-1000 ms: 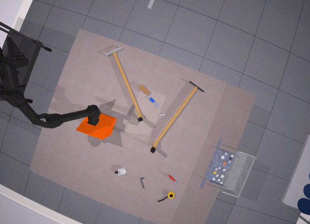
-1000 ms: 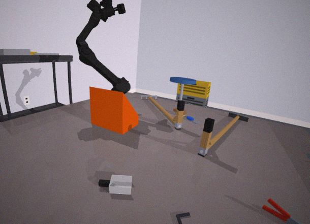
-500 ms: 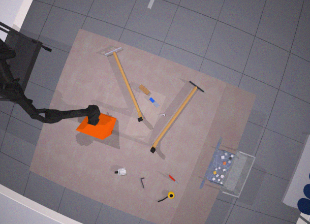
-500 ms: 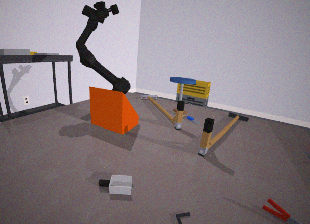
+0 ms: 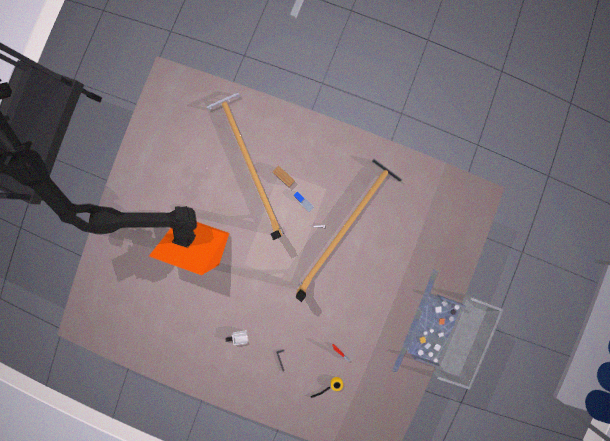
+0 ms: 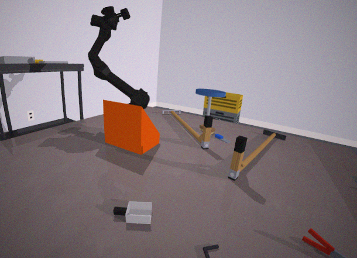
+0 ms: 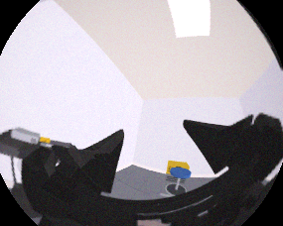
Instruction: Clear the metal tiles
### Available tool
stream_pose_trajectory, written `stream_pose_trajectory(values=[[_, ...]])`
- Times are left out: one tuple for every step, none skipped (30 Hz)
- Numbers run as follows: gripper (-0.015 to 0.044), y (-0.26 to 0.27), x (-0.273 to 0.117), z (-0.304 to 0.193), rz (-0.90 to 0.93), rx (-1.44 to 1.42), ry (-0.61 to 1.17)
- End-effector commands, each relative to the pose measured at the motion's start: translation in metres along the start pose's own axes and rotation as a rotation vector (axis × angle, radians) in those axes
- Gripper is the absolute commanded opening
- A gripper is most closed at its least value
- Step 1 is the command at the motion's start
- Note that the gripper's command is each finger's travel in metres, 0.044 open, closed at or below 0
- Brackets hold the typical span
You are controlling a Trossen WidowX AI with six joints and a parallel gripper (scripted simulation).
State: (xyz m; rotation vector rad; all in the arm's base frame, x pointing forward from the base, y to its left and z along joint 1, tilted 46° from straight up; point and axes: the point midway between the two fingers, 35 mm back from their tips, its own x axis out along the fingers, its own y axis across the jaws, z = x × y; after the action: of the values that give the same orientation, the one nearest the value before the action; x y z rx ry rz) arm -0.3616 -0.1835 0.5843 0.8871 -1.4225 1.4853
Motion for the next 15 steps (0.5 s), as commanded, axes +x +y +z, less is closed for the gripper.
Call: stream_pose_trajectory(values=[[0.0440,0.010,0.007,-0.007,0.032,0.003,-0.003],[0.0440,0.015,0.008,-0.009,0.043,0.002,-0.006],[0.0440,0.019,0.009,-0.010,0.054,0.001,-0.009],[0.0440,0.023,0.010,-0.012,0.066,0.000,-0.011],[0.0440,0.028,0.011,-0.013,0.077,-0.001,-0.013],[0.0440,0.032,0.012,-0.015,0.089,-0.002,-0.015],[0.0440,0.037,0.013,-0.017,0.101,-0.002,-0.016],[0.0440,0.041,0.014,-0.019,0.112,-0.003,-0.018],[0.0440,0.045,0.015,-0.021,0.124,-0.004,-0.019],[0.0440,0.050,0.016,-0.023,0.136,-0.005,-0.020],[0.0440,0.054,0.017,-0.025,0.148,-0.006,-0.020],[0.0440,0.059,0.017,-0.028,0.160,-0.007,-0.021],[0.0440,0.063,0.018,-0.030,0.172,-0.007,-0.021],[0.0440,0.067,0.019,-0.032,0.184,-0.008,-0.021],[0.0440,0.072,0.019,-0.035,0.196,-0.009,-0.021]])
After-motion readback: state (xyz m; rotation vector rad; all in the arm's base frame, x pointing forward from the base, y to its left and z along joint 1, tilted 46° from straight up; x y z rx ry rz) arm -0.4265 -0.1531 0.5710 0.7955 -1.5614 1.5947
